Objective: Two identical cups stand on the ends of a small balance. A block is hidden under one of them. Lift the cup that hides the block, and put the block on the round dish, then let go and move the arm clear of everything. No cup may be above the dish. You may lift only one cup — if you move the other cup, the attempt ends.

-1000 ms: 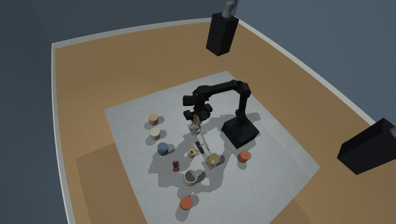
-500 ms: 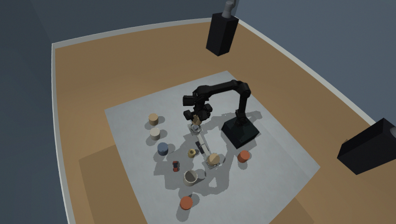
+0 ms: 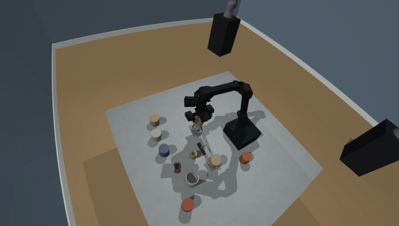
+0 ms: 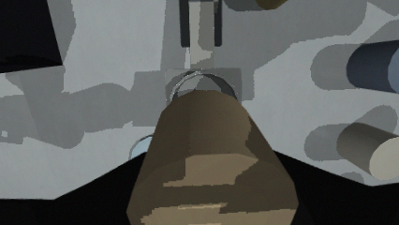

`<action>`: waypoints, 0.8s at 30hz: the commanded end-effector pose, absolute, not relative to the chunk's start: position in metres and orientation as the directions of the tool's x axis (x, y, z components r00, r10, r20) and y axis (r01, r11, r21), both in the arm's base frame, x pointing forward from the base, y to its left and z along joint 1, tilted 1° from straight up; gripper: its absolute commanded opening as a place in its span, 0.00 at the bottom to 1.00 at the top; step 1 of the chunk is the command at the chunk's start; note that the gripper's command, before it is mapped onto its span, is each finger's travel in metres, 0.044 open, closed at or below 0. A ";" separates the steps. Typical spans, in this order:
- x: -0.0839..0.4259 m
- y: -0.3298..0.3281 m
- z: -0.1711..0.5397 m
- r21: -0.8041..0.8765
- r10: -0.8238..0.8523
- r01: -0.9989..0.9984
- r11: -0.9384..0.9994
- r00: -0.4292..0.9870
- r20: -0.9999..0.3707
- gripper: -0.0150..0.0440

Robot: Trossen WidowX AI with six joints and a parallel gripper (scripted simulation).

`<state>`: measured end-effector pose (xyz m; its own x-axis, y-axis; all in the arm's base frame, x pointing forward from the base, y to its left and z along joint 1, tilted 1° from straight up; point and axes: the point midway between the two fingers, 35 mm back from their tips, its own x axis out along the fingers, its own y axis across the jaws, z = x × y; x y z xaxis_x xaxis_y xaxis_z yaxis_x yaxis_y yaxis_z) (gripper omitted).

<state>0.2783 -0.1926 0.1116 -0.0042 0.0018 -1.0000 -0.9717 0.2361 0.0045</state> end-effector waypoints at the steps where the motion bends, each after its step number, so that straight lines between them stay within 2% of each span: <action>1: 0.278 -0.193 0.111 0.005 0.002 -0.972 0.236 -0.005 -1.000 0.25; 8: 0.272 -0.200 0.107 0.004 0.001 -0.972 0.236 -0.004 -1.000 0.25; 24: 0.189 -0.269 0.066 0.000 -0.009 -0.971 0.239 -0.002 -1.000 0.25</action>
<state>0.2079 -0.2588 0.0725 -0.0014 -0.0023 -1.0000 -0.9707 0.2405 0.0008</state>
